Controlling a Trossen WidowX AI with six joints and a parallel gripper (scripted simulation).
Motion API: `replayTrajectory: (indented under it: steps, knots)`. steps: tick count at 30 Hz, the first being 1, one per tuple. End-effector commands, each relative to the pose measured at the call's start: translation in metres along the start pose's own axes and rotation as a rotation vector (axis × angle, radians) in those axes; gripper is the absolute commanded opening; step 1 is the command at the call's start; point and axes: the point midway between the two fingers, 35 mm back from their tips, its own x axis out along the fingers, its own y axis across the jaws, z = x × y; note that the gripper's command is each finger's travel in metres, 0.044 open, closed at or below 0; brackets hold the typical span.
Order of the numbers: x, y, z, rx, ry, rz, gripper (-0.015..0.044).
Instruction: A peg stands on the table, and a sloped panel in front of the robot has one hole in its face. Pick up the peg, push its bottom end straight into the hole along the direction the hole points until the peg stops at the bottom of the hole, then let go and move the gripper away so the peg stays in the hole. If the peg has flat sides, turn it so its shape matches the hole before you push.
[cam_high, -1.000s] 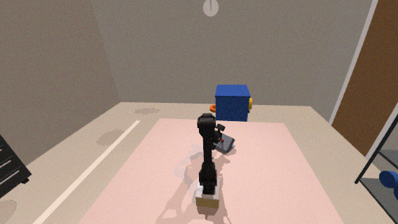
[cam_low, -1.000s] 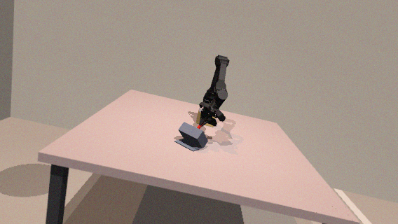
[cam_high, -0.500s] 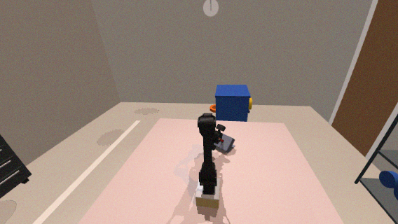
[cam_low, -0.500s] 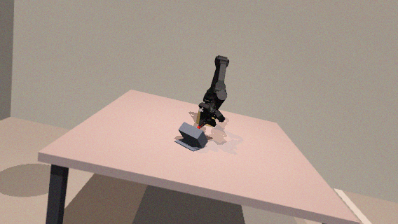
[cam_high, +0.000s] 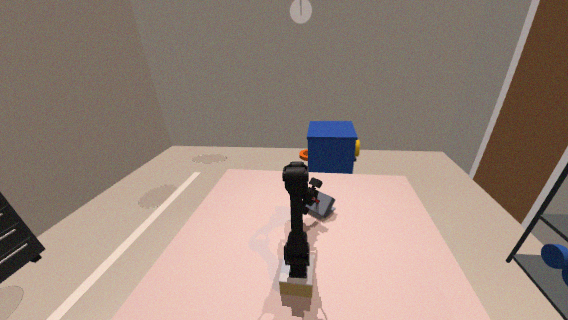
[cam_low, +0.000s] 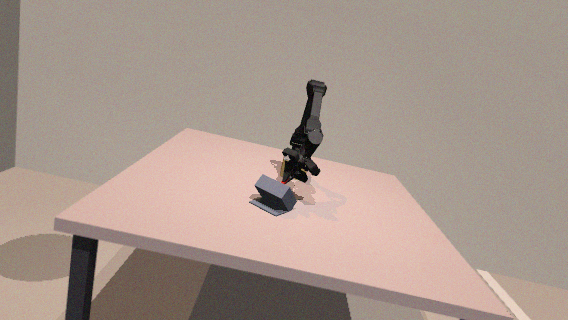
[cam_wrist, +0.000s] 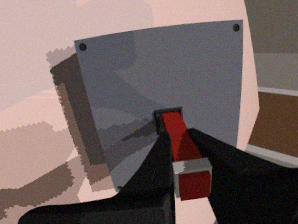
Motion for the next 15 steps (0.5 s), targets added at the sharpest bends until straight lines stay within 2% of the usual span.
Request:
replayTrajectory:
  steps: [1,15]
  knots:
    - [0.0041,-0.0009,0.0004,-0.001,-0.001,-0.001,0.0000]
    - [0.0106,-0.0003,0.0001,-0.001,-0.001,-0.001,0.0000]
